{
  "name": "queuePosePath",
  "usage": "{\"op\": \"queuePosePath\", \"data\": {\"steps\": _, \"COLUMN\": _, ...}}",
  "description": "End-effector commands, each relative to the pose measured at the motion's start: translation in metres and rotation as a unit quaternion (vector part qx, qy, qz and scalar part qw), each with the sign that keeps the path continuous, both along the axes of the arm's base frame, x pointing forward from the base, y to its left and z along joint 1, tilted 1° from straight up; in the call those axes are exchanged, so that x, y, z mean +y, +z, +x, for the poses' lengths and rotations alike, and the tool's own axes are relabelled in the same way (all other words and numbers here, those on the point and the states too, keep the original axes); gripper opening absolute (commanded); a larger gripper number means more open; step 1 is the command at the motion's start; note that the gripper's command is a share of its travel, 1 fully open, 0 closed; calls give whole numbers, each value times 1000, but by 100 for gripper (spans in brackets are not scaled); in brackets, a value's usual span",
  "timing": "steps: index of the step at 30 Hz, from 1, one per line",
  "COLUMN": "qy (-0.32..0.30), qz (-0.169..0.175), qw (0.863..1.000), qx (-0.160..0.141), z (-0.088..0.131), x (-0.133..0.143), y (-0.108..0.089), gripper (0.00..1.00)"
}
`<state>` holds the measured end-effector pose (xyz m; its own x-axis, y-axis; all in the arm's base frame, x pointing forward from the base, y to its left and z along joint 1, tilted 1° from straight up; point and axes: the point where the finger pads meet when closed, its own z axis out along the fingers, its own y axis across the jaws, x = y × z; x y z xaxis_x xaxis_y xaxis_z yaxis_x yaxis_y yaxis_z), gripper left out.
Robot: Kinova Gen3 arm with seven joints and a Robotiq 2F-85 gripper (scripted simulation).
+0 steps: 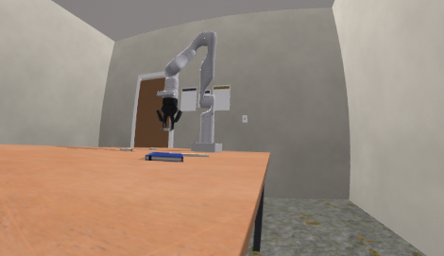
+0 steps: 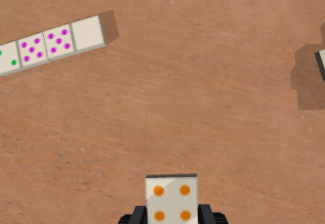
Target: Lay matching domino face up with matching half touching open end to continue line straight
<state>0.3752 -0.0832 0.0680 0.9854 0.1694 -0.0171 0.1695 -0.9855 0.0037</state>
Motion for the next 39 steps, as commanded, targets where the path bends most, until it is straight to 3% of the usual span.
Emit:
{"op": "queuePosePath", "data": {"steps": 1, "qy": -47, "qz": -1, "qw": 999, "qx": 2, "z": 8, "x": 0, "y": 0, "gripper": 31}}
{"op": "queuePosePath", "data": {"steps": 3, "qy": -47, "qz": -1, "qw": 999, "qx": 2, "z": 8, "x": 0, "y": 0, "gripper": 31}}
{"op": "queuePosePath", "data": {"steps": 9, "qy": -144, "qz": -3, "qw": 990, "qx": 4, "z": 25, "x": 2, "y": -1, "gripper": 31}}
{"op": "queuePosePath", "data": {"steps": 18, "qy": -310, "qz": -6, "qw": 951, "qx": 4, "z": 58, "x": 8, "y": -3, "gripper": 31}}
{"op": "queuePosePath", "data": {"steps": 20, "qy": -310, "qz": -6, "qw": 951, "qx": 4, "z": 58, "x": 8, "y": -3, "gripper": 31}}
{"op": "queuePosePath", "data": {"steps": 35, "qy": -536, "qz": -10, "qw": 844, "qx": -3, "z": 112, "x": 29, "y": -1, "gripper": 31}}
{"op": "queuePosePath", "data": {"steps": 37, "qy": -536, "qz": -10, "qw": 844, "qx": -3, "z": 112, "x": 29, "y": -1, "gripper": 31}}
{"op": "queuePosePath", "data": {"steps": 39, "qy": -556, "qz": -10, "qw": 831, "qx": -4, "z": 118, "x": 32, "y": -1, "gripper": 31}}
